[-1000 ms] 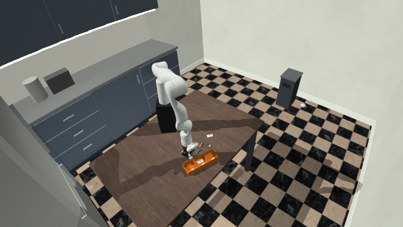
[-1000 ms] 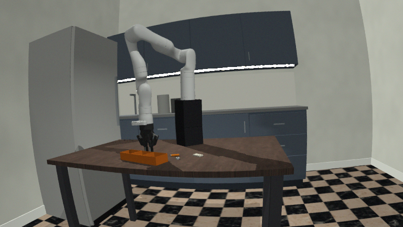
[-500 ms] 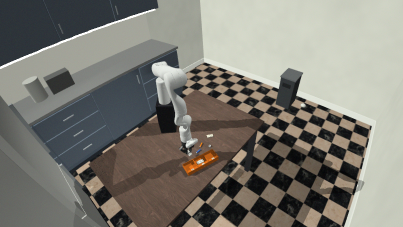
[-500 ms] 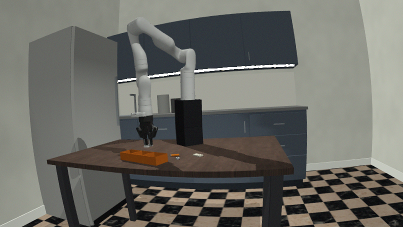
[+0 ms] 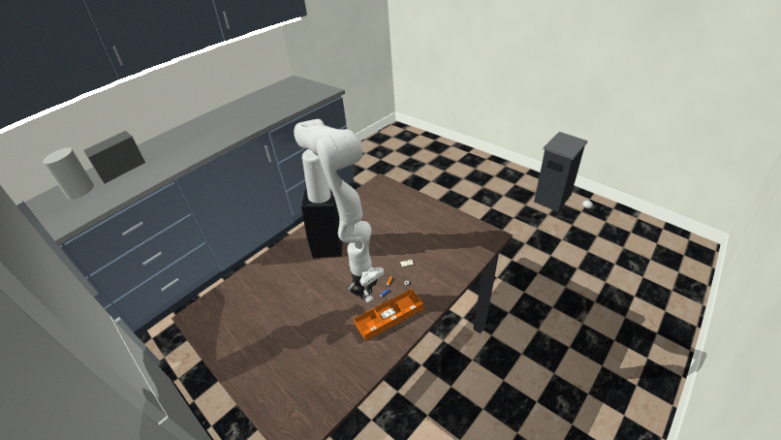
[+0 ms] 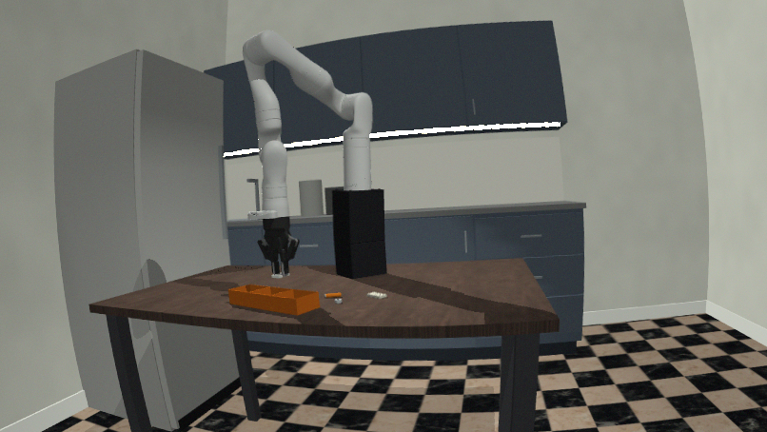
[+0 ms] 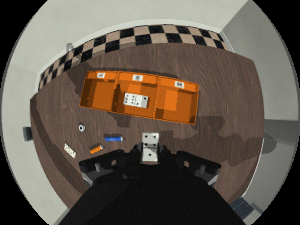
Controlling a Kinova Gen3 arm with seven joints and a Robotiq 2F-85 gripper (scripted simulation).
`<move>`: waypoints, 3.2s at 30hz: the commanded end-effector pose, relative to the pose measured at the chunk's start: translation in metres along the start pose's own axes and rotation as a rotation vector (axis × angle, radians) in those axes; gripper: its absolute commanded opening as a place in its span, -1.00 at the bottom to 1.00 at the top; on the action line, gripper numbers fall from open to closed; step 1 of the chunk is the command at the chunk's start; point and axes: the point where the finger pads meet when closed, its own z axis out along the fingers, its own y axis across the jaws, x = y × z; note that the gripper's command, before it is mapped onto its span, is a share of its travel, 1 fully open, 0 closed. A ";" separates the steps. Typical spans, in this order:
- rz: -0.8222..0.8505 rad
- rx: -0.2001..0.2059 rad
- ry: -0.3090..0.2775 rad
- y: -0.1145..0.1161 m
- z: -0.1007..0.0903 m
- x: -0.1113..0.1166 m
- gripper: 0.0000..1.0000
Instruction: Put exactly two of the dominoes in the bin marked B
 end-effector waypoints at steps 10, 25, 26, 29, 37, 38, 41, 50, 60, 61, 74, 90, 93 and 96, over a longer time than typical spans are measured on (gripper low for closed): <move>-0.200 -0.001 0.002 -0.010 0.000 0.029 -0.58; -0.850 -0.001 0.002 -0.032 -0.001 0.087 -0.58; -0.900 -0.001 0.002 -0.032 -0.001 0.087 -0.58; -0.950 -0.001 0.002 -0.032 -0.001 0.087 -0.58; -1.350 -0.002 0.001 -0.032 -0.001 0.087 -0.58; -1.400 -0.002 0.001 -0.032 -0.001 0.087 -0.58; -1.446 -0.002 0.001 -0.031 -0.001 0.087 -0.58; -1.446 -0.002 0.001 -0.031 -0.001 0.087 -0.58; -1.446 -0.002 0.001 -0.031 0.013 0.087 -0.58; -1.446 -0.002 0.001 -0.031 0.015 0.087 -0.58; -1.446 -0.002 0.001 -0.031 0.037 0.086 -0.58; -1.446 -0.002 0.001 -0.032 0.037 0.086 -0.36; -1.446 -0.002 0.001 -0.032 0.037 0.086 -0.36; -1.446 -0.002 0.001 -0.032 0.037 0.086 -0.36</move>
